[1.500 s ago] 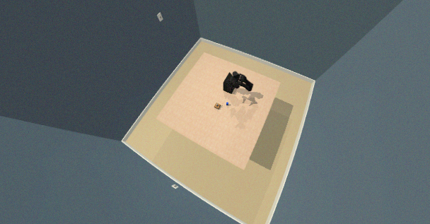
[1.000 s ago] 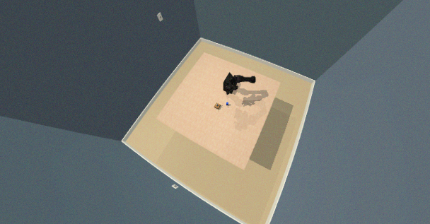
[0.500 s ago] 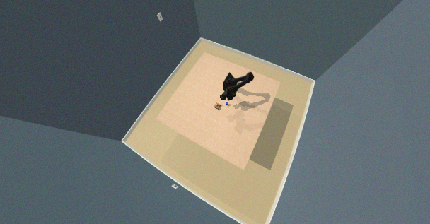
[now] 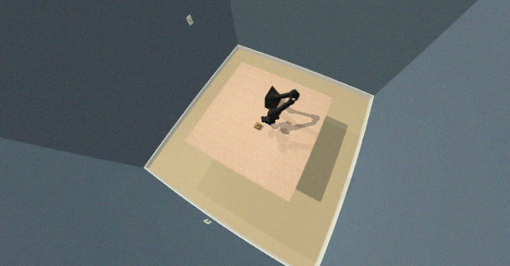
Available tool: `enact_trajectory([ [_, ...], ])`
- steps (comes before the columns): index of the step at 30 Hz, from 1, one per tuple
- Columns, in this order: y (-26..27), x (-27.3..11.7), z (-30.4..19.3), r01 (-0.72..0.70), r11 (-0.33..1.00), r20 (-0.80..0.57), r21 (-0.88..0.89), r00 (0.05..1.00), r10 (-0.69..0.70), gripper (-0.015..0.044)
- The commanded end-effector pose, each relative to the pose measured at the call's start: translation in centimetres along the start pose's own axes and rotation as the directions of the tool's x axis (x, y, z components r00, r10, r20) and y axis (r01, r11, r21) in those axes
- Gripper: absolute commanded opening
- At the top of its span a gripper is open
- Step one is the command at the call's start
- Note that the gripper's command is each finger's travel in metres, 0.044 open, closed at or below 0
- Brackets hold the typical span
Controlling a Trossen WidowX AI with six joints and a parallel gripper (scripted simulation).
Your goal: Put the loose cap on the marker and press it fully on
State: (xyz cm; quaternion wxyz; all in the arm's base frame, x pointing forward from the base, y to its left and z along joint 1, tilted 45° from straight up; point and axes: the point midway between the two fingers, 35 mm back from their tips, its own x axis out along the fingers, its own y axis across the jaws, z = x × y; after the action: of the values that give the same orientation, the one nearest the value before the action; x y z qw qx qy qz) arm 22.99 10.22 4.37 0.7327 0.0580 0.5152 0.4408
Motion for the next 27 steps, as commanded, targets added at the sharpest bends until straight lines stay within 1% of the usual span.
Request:
enact_trajectory([
  [1, -0.2, 0.8, 0.0, 0.006, 1.0, 0.002, 0.005, 1.0, -0.006, 0.0243],
  [3, -0.2, 1.7, 0.0, 0.005, 1.0, 0.002, 0.005, 1.0, -0.005, 0.0243],
  [27, -0.4, 5.1, 0.1, 0.004, 1.0, -0.003, 0.004, 1.0, -0.004, 0.0243],
])
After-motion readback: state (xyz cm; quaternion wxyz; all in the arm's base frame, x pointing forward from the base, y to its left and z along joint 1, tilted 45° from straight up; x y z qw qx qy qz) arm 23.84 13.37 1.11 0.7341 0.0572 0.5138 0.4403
